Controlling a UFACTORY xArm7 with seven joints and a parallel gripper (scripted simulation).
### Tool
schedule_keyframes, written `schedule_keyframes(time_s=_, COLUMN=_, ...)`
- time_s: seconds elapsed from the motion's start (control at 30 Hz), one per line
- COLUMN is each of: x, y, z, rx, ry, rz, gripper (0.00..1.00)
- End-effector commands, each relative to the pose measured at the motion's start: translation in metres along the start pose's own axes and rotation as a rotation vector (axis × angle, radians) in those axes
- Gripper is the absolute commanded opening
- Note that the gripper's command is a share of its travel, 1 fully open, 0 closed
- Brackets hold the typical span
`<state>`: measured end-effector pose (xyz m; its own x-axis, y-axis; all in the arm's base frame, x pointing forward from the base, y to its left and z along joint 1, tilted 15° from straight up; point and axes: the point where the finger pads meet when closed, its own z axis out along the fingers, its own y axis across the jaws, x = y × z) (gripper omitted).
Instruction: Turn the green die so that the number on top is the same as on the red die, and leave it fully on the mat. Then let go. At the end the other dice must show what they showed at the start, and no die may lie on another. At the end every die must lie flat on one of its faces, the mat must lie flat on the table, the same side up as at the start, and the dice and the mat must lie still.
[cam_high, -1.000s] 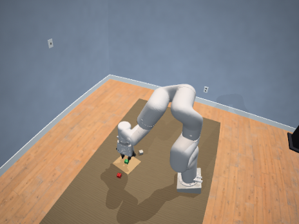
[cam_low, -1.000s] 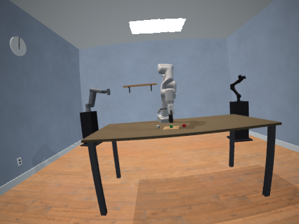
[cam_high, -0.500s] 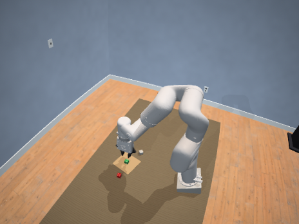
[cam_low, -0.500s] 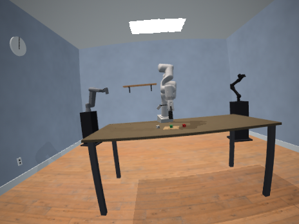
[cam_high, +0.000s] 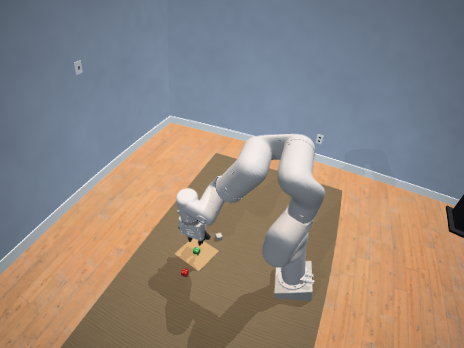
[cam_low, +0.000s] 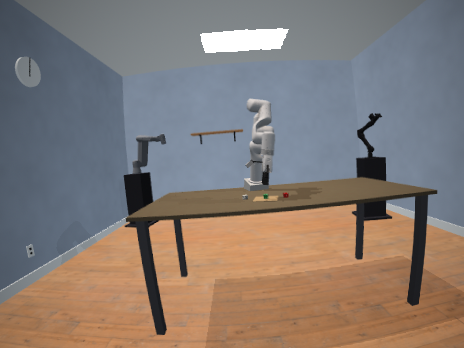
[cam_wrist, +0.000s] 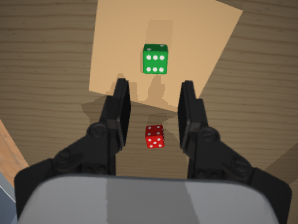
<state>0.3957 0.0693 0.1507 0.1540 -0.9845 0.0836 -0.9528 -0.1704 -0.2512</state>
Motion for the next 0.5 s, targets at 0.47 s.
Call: schedule_keyframes(time_s=0.47, x=-0.0058, y=0.0001, z=0.0004, rx=-0.011, ry=0.208, rz=0.005, gripper=0.42)
